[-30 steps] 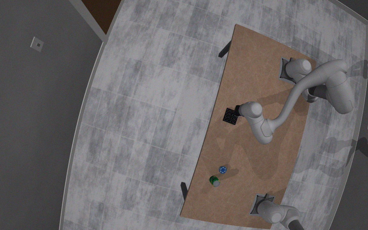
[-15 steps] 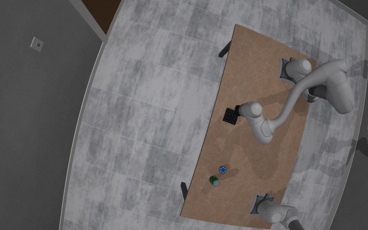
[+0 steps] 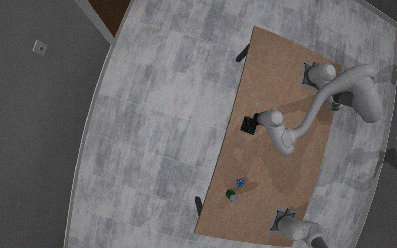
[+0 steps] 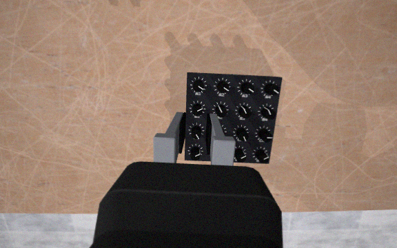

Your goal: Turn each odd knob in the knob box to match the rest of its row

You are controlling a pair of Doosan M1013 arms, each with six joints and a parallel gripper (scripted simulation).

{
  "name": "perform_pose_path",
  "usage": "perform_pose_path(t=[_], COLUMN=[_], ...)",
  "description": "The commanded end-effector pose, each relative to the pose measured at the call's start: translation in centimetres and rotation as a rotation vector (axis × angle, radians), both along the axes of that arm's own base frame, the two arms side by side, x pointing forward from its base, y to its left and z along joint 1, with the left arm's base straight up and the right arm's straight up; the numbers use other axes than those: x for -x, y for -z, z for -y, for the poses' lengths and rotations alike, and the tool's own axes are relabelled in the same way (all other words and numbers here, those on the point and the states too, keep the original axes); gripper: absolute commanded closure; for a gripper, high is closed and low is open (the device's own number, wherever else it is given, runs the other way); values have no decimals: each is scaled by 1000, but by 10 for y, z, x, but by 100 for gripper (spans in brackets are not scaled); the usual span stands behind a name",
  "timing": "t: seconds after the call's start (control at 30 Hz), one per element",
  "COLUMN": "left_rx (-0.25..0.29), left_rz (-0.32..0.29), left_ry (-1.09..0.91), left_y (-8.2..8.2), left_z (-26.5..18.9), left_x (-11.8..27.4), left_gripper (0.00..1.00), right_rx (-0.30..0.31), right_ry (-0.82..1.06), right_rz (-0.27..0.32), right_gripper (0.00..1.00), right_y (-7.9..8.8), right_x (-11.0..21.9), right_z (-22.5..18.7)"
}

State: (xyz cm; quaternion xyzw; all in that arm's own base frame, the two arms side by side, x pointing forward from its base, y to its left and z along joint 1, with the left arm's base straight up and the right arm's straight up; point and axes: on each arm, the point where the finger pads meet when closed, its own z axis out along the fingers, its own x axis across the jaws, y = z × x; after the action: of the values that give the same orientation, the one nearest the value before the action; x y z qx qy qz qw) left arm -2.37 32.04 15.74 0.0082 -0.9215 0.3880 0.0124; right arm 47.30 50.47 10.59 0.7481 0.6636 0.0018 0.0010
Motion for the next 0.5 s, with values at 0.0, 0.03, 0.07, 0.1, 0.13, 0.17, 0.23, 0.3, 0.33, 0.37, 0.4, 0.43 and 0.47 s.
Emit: perform_pose_path(t=[0.0,0.03,0.07,0.1,0.13,0.17,0.23,0.3,0.33,0.37,0.4,0.43,0.47], left_rx=[-12,-12,-12,-12,-12,-12,-12,-12,-12,-12,-12,-12,-12], left_rz=[-8,-8,-8,-8,-8,-8,-8,-8,-8,-8,-8,-8,-8], left_ry=[-7,-7,-7,-7,-7,-7,-7,-7,-7,-7,-7,-7,-7], left_y=[-1,-1,-1,-1,-1,-1,-1,-1,-1,-1,-1,-1,-1], left_z=[-3,-3,-3,-3,-3,-3,-3,-3,-3,-3,-3,-3,-3], left_x=[2,2,2,2,2,2,2,2,2,2,2,2,2], left_gripper=[0,0,0,0,0,0,0,0,0,0,0,0,0], right_rx=[2,2,2,2,2,2,2,2,2,1,1,1,1], right_ry=[-5,-5,-5,-5,-5,-5,-5,-5,-5,-5,-5,-5,-5], right_rz=[-8,-8,-8,-8,-8,-8,-8,-7,-7,-7,-7,-7,-7], right_gripper=[54,54,54,54,54,54,54,54,54,54,54,54,54], right_y=[0,0,0,0,0,0,0,0,1,1,1,2,2], right_x=[4,4,4,4,4,4,4,4,4,3,3,3,3], right_z=[-2,-2,-2,-2,-2,-2,-2,-2,-2,-2,-2,-2,-2])
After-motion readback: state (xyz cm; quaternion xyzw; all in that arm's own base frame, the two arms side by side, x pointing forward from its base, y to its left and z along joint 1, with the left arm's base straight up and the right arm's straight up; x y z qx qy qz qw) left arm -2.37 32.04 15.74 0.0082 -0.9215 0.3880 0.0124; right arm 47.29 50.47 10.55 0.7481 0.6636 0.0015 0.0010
